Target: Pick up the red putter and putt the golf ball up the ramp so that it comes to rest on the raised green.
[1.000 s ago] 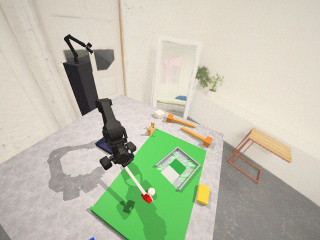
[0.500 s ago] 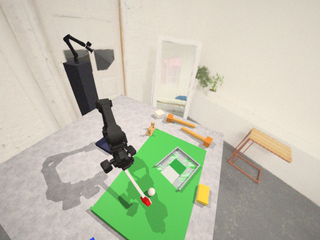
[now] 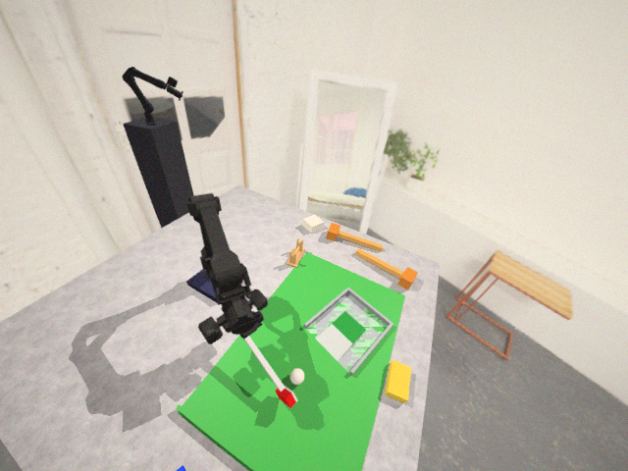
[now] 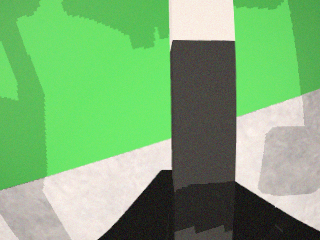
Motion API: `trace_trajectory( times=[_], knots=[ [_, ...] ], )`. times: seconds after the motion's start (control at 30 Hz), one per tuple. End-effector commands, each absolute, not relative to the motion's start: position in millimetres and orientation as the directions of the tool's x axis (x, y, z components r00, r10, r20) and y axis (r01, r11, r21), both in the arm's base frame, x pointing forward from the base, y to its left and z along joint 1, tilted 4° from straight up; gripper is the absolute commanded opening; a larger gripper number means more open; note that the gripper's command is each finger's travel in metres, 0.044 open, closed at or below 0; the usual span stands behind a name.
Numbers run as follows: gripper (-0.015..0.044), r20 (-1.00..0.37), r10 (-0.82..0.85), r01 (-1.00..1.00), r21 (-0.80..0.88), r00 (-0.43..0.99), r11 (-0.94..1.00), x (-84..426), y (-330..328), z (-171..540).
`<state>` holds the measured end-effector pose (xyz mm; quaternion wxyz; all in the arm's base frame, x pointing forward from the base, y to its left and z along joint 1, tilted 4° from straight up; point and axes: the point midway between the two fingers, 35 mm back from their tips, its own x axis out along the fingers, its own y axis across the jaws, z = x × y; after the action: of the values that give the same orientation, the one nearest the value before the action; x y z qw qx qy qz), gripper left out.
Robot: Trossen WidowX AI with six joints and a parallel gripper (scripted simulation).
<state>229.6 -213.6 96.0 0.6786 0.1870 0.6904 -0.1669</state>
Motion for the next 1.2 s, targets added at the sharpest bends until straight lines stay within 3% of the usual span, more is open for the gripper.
trace_trajectory(
  times=[0.0,1.17],
  knots=[
    [0.0000,-1.000,0.029,0.490,0.020,-0.010,0.872,229.5,-213.9,87.8],
    [0.0000,-1.000,0.026,0.490,0.017,-0.012,0.872,214.1,-239.6,76.9]
  ],
)
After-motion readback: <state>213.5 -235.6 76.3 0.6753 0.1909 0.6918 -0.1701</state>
